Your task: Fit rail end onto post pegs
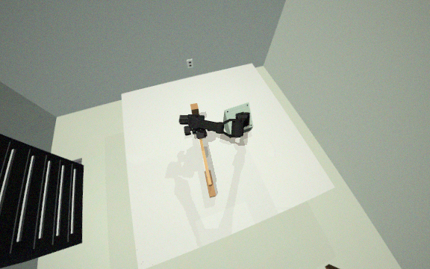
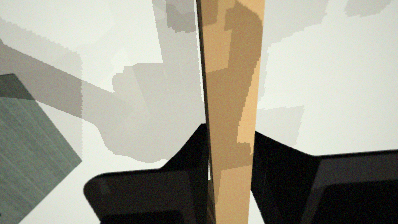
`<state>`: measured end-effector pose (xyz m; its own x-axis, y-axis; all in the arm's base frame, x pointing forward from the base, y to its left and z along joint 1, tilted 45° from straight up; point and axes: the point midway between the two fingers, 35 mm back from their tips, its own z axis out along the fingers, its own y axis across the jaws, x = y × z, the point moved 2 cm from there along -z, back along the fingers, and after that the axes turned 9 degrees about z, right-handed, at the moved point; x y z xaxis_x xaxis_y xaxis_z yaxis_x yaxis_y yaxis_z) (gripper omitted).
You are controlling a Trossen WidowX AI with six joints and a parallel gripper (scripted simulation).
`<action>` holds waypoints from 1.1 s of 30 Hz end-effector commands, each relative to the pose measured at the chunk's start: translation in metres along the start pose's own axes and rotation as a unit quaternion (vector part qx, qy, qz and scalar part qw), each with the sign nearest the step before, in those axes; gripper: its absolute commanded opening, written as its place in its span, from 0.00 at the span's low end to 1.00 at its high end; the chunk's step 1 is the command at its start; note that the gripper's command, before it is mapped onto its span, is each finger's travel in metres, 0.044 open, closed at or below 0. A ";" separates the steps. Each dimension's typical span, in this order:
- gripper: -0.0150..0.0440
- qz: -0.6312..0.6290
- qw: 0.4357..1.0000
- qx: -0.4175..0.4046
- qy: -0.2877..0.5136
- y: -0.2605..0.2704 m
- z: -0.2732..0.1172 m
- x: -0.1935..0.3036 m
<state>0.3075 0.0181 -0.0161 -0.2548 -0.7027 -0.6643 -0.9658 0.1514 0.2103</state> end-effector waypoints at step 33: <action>0.25 0.000 1.000 0.006 -0.002 -0.002 -0.003 0.000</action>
<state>0.3083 0.0194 -0.0162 -0.2537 -0.7035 -0.6639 -0.9662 0.1515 0.2087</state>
